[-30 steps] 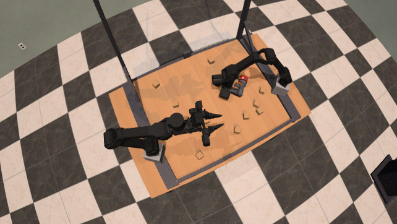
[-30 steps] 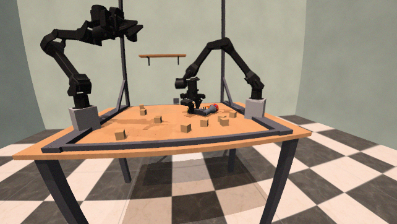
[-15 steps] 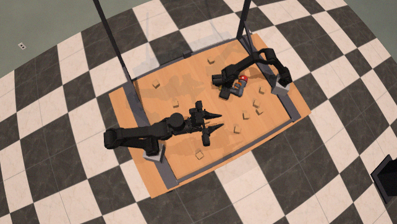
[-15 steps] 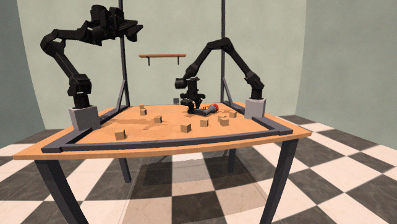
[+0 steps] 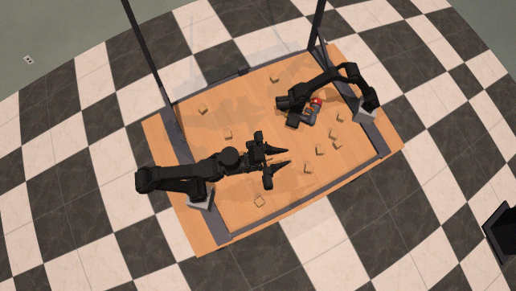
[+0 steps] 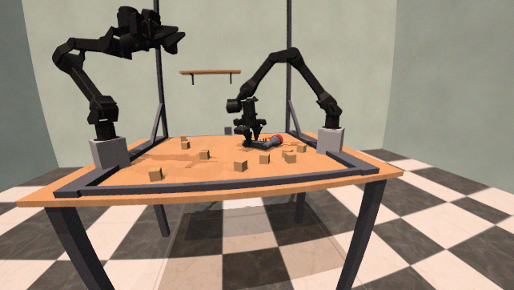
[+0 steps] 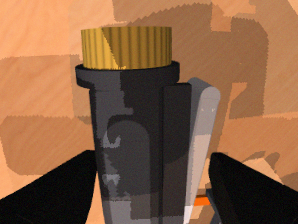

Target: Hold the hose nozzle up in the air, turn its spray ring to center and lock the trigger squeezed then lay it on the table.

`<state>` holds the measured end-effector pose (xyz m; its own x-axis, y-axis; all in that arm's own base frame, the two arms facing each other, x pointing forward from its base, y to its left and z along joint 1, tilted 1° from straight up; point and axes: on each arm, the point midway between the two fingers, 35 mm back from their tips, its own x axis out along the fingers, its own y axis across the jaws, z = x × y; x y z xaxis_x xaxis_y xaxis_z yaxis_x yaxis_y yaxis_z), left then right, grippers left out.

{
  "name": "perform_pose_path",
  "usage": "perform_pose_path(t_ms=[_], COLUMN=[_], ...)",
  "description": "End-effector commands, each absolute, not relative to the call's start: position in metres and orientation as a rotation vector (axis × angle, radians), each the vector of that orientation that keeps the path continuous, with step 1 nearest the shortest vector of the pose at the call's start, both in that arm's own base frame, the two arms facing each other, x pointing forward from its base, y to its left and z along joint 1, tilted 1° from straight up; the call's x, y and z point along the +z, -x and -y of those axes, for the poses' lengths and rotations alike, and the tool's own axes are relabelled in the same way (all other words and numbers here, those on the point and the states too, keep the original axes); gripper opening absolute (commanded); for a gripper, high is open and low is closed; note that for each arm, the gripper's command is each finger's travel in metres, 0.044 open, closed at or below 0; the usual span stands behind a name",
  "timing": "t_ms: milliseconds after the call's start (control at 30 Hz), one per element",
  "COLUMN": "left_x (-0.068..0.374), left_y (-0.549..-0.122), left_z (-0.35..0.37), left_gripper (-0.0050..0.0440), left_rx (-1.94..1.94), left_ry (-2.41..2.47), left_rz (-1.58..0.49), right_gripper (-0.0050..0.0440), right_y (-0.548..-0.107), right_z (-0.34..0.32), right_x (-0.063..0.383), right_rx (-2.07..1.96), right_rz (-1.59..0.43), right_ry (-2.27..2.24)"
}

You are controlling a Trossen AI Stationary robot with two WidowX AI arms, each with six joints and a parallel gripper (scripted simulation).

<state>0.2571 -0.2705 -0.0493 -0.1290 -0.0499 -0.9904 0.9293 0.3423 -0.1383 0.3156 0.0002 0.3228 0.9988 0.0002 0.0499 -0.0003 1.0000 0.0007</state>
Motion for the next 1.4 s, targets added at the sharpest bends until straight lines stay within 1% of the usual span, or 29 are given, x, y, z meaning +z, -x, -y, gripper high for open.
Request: perform_pose_path(t_ms=[0,267,433,967,1367], left_x=[-0.011,0.02,0.009,0.008,0.068], left_y=[-0.27,-0.273,-0.27,-0.27,-0.324], left_z=[0.278,0.274,0.273,0.273,0.237], left_gripper=[0.0238,0.0238,0.0238,0.0238,0.0238], left_rx=[-1.051,-1.051,-1.051,-1.051,-0.836], left_ry=[-0.851,-0.851,-0.851,-0.851,-0.632], left_rz=[-1.376,-1.372,-1.375,-1.373,-1.116], right_gripper=[0.0171,0.0171,0.0171,0.0171,0.0171], right_y=[-0.315,-0.315,-0.315,-0.315,-0.315], right_z=[0.0,0.0,0.0,0.0,0.0], right_x=[0.329,0.329,0.329,0.329,0.329], right_rx=[-0.002,-0.002,-0.002,-0.002,-0.002], right_rz=[0.065,0.065,0.065,0.065,0.065], right_ry=[0.001,0.001,0.001,0.001,0.001])
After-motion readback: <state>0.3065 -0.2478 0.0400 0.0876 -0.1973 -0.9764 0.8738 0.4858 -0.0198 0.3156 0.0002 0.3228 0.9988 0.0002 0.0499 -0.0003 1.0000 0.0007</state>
